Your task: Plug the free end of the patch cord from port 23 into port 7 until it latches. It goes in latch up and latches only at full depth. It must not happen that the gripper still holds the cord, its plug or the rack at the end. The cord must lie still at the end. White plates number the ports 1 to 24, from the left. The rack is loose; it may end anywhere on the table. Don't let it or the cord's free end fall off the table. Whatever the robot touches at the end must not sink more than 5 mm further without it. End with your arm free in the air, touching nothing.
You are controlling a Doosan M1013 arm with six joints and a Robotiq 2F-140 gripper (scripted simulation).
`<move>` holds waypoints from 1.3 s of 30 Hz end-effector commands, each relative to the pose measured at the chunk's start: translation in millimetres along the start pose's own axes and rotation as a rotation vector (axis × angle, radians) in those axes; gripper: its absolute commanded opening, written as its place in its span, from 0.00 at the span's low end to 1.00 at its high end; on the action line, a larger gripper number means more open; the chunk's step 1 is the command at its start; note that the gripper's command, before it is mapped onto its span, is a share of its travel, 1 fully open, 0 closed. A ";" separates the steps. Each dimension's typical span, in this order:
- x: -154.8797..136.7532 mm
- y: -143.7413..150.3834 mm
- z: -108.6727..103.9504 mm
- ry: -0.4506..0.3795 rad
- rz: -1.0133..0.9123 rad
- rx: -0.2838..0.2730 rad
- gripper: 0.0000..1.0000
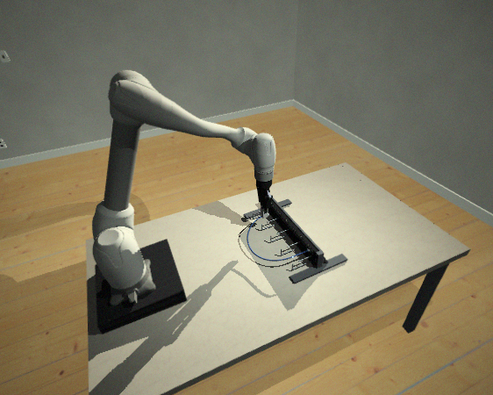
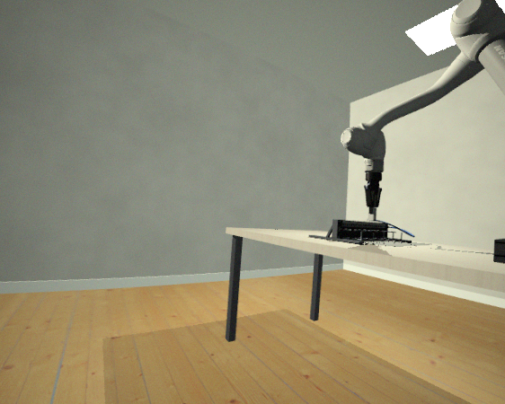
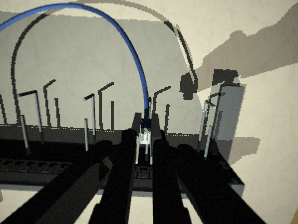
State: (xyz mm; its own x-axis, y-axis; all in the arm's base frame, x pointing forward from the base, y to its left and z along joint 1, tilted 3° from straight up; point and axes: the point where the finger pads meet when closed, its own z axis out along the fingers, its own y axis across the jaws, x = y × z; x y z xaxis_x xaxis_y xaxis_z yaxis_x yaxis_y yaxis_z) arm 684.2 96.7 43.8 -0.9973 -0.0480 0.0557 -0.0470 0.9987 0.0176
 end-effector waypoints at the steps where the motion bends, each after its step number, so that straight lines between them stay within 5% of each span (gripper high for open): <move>1: -0.2 0.0 0.1 0.000 0.000 0.000 0.00; 39: -29.2 0.6 28.1 0.001 -0.001 0.000 0.00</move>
State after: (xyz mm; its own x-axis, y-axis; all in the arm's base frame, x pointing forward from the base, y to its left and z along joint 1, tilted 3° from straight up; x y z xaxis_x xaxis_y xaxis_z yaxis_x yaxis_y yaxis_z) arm 711.1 99.0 14.6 -0.9972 -0.0487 0.0572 -0.0478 0.9987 0.0174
